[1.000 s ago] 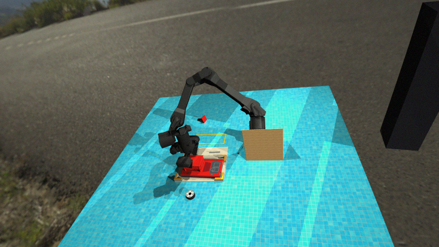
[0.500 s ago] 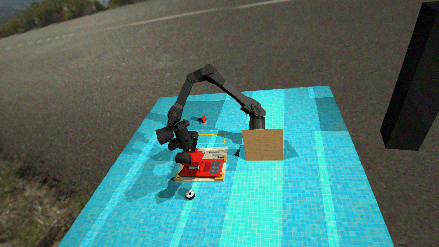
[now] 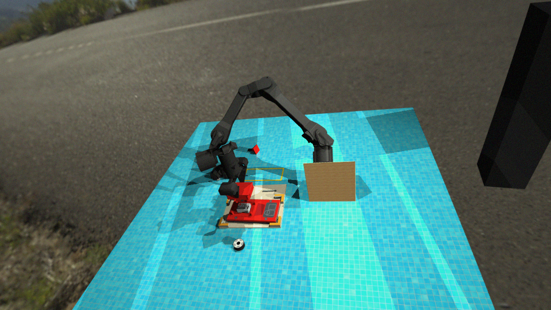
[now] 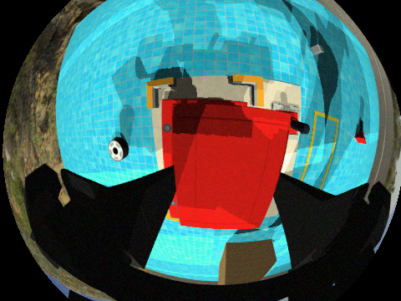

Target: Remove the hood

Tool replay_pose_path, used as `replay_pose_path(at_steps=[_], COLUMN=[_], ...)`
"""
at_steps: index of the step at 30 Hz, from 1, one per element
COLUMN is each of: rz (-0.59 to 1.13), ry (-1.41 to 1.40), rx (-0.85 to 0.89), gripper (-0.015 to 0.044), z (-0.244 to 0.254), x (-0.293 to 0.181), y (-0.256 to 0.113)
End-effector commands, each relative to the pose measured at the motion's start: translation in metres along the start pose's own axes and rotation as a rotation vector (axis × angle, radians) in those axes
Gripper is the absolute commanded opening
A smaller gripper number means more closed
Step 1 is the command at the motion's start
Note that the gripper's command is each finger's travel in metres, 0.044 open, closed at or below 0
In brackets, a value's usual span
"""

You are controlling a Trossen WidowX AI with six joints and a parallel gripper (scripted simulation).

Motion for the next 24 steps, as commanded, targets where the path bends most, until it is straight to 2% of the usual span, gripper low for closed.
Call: replay_pose_path(at_steps=[1,24], rz=[-0.007,-0.009], ry=[-0.002,0.0], rx=[0.003,0.008], gripper=[0.0,0.0], z=[-0.018,-0.115], x=[0.004,0.009], y=[-0.003,-0.009])
Point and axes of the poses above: the point midway between the two fingers, 35 mm back from their tips, its own y axis out along the fingers, its own z axis across the jaws, x = y × z, the point moved 2 cm from there along -y, back along the fingers, and after that the axes turned 4 degrees about y, right-handed, at the moved point
